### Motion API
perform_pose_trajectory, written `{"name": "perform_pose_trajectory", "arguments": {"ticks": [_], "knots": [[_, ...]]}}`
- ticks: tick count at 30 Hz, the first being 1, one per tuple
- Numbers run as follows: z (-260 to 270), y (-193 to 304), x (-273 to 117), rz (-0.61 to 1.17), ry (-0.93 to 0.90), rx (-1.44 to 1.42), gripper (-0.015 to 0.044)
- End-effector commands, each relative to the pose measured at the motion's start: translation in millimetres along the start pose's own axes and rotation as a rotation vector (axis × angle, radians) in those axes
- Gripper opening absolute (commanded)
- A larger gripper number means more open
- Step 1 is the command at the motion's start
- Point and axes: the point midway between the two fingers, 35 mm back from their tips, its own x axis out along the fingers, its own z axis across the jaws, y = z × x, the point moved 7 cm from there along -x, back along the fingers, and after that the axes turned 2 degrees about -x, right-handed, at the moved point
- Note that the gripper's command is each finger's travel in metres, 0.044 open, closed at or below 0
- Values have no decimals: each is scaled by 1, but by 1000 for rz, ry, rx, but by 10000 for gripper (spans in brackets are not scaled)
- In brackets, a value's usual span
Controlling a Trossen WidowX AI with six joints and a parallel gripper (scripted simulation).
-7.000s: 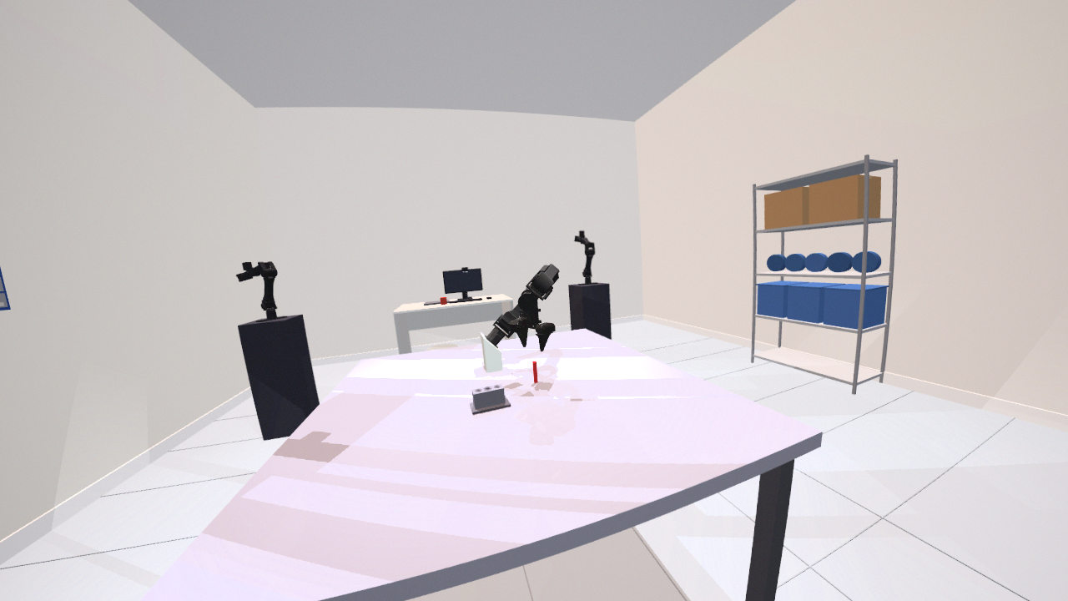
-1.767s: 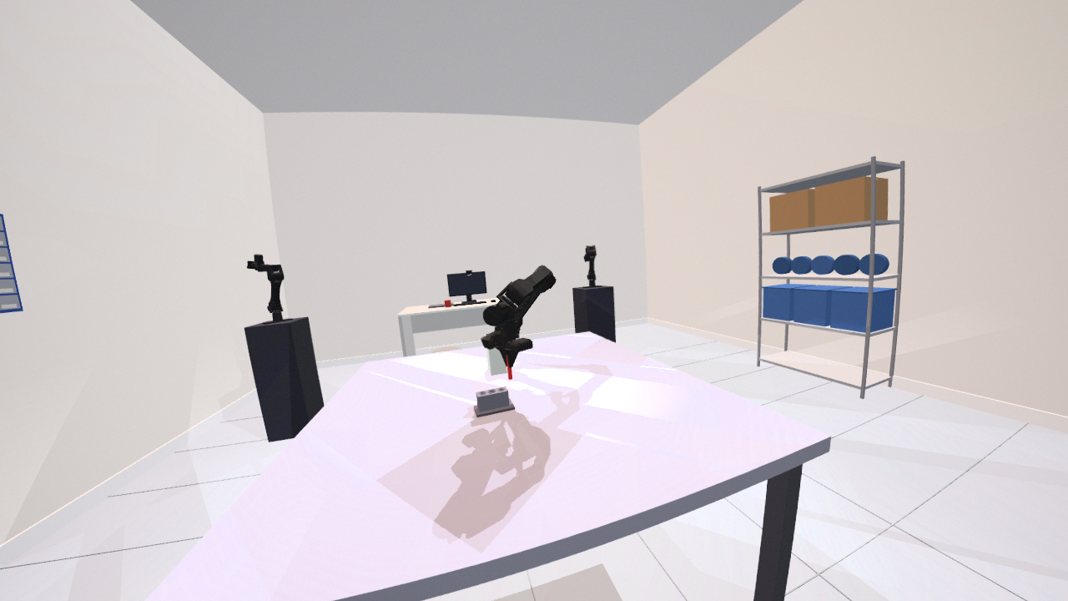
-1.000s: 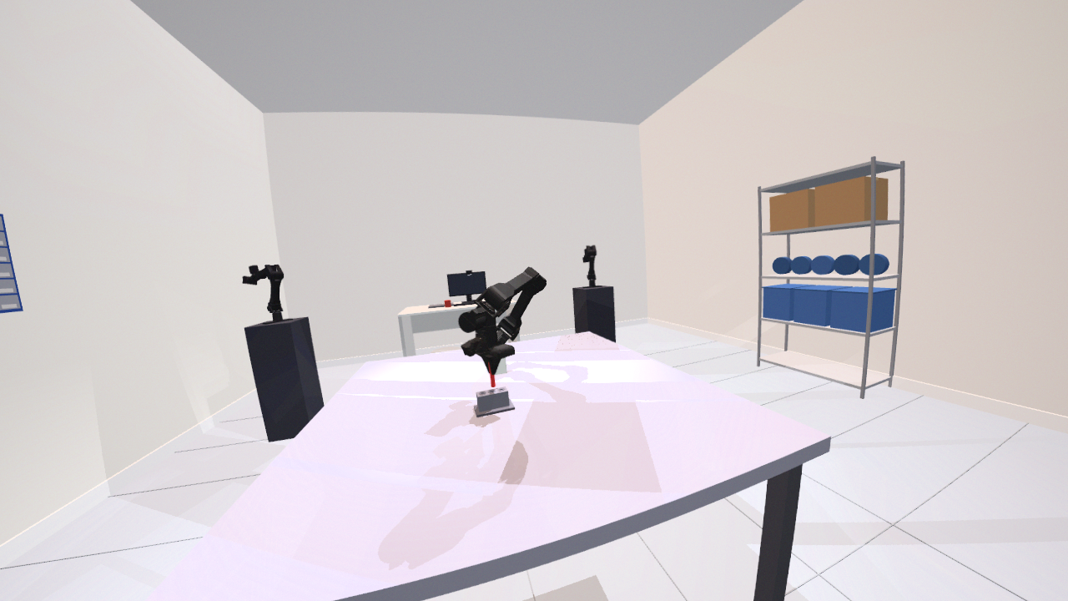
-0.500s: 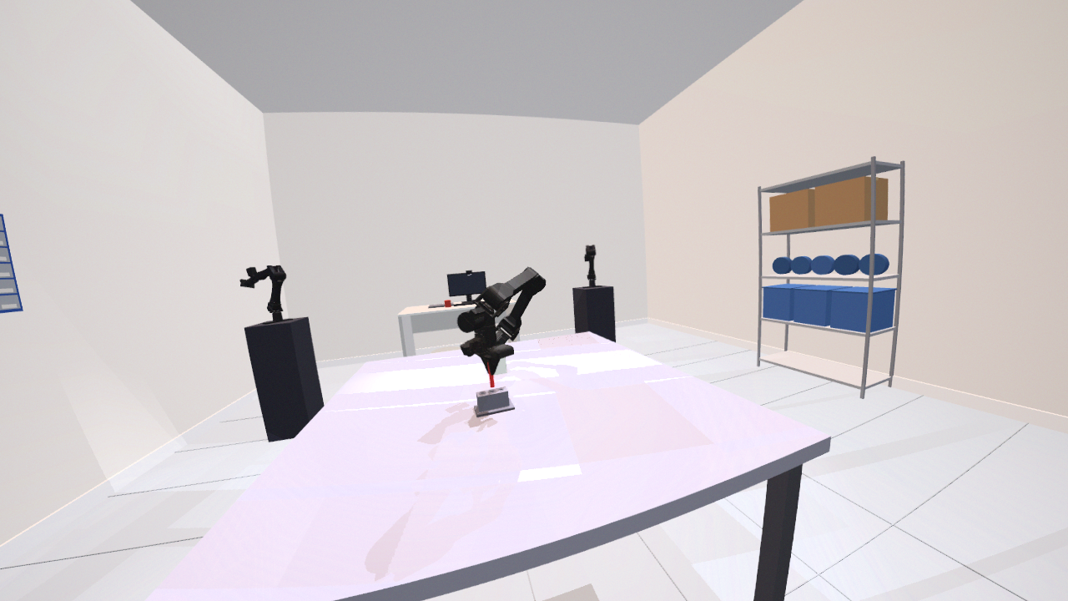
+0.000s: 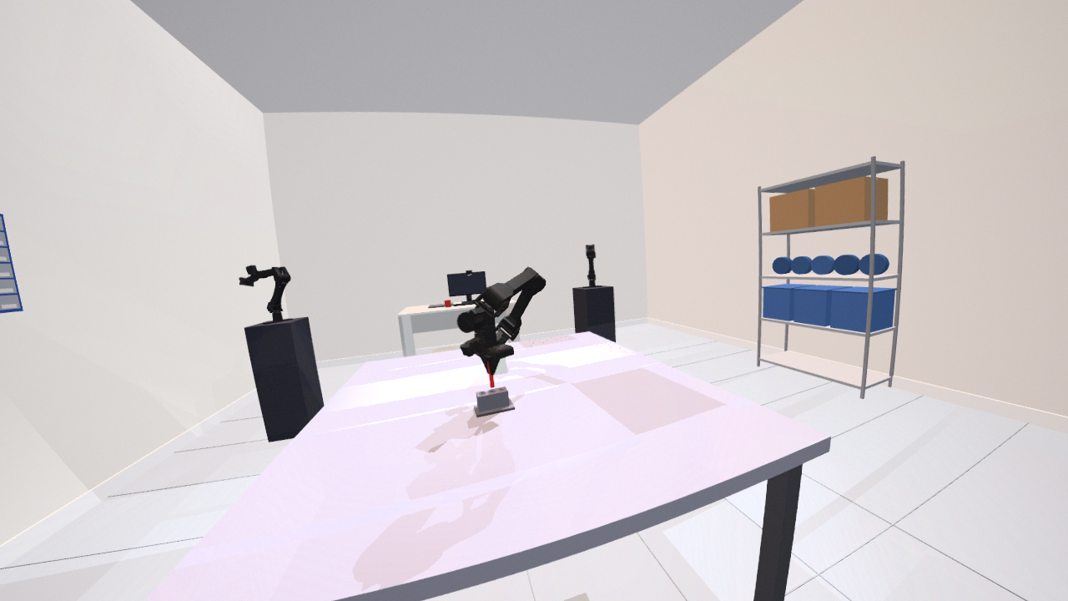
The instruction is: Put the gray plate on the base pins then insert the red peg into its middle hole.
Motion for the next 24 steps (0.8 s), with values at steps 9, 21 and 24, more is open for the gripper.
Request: {"name": "perform_pose_trajectory", "arguments": {"ticks": [9, 21, 24], "knots": [[0, 0, 0, 0, 0, 0, 0], [-3, -1, 0, 0, 0, 0, 0], [-2, -2, 0, 0, 0, 0, 0]]}}
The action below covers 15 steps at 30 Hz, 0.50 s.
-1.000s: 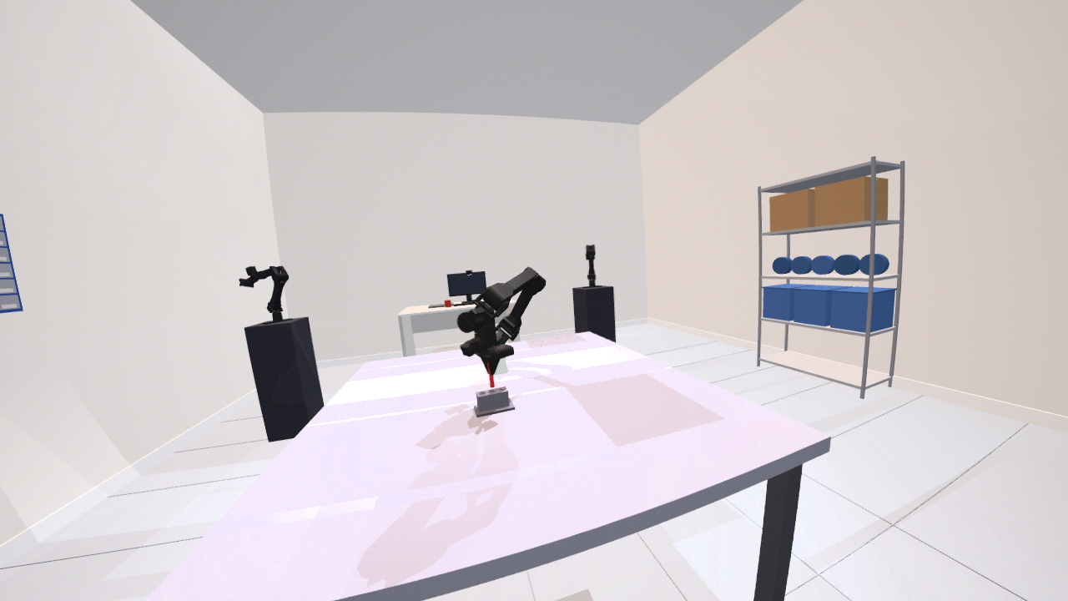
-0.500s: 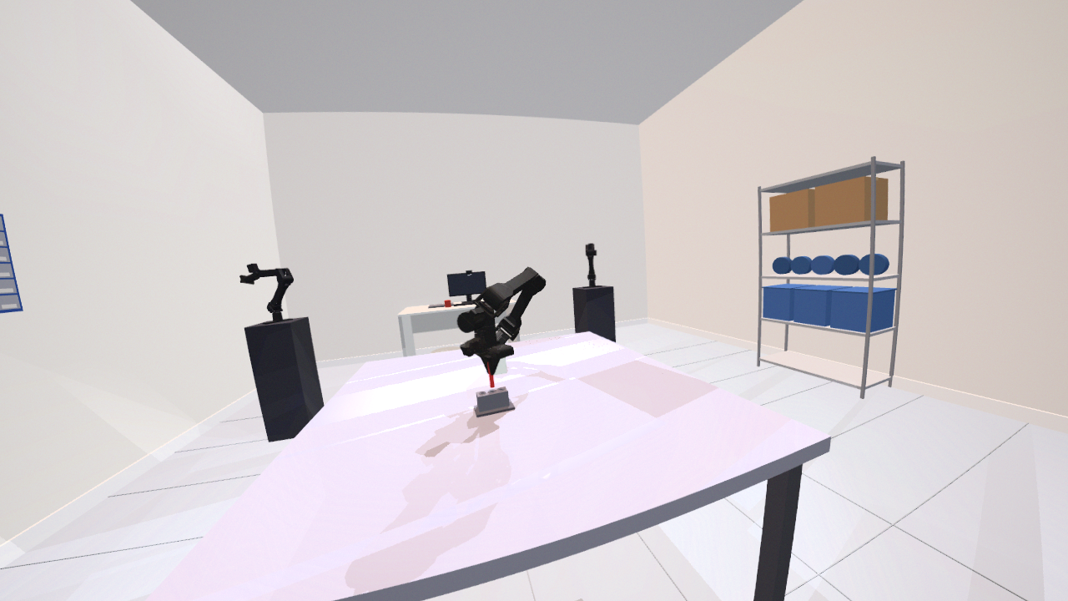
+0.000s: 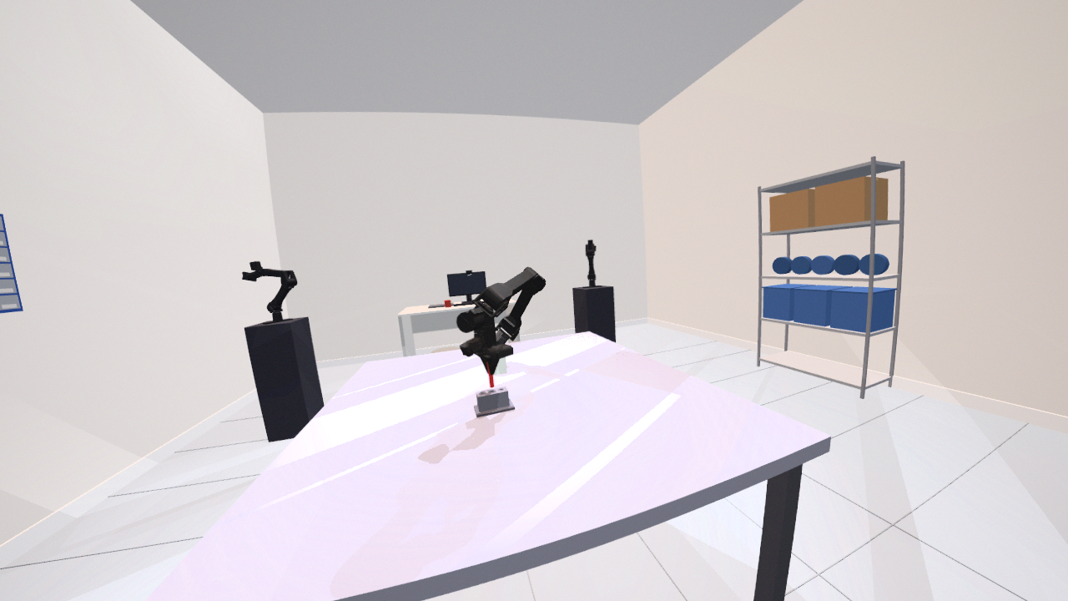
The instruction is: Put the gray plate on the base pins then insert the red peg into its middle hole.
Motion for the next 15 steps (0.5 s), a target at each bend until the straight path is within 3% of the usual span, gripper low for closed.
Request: {"name": "perform_pose_trajectory", "arguments": {"ticks": [1, 15], "knots": [[0, -1, 0, -2, 1, -3, 0], [-2, -2, 0, -2, 1, -3, 0]]}}
